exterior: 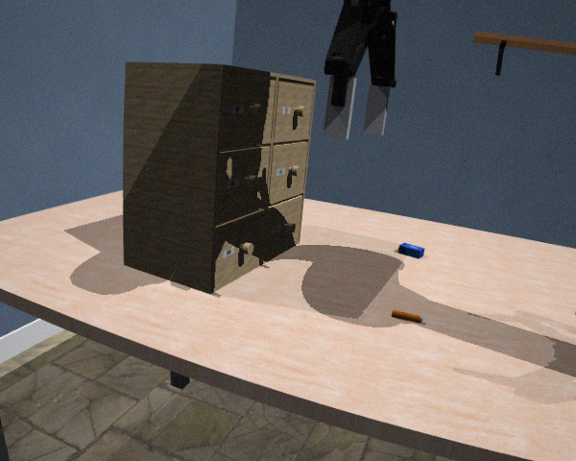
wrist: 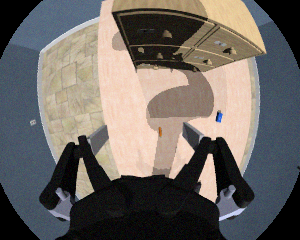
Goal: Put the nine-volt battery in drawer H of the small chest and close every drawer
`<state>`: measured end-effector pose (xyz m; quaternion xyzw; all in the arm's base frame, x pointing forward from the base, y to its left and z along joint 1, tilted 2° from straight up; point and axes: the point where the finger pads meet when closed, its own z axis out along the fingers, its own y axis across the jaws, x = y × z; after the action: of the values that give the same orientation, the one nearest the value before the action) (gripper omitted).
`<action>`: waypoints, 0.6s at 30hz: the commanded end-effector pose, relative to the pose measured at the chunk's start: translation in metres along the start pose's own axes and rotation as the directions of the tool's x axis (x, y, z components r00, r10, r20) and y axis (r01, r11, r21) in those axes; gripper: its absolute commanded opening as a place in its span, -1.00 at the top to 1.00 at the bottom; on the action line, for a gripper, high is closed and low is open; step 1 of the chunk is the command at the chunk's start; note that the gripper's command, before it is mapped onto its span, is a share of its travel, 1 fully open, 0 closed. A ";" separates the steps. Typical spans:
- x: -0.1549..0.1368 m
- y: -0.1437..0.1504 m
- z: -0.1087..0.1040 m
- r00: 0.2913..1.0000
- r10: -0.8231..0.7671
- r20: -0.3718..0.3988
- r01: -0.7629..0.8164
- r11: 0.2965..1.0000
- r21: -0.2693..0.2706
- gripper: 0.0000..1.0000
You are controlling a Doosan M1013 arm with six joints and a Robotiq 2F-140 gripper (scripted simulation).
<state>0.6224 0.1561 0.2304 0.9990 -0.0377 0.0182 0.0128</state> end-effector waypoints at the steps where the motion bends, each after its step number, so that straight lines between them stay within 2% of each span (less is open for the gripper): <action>1: 0.001 0.000 0.001 1.000 0.000 -0.016 0.000 1.000 0.000 -1.00; 7: 0.006 0.000 0.006 0.997 0.000 -0.083 0.000 1.000 0.000 -1.00; 14: 0.015 0.000 0.015 0.978 0.000 -0.207 0.000 1.000 0.000 -1.00; 16: 0.015 0.000 0.015 0.978 0.000 -0.207 0.000 1.000 0.000 -1.00; 18: 0.018 0.000 0.018 0.968 0.000 -0.250 0.000 1.000 0.000 -1.00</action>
<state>0.6375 0.1550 0.2166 0.9922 -0.0352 0.1187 0.0155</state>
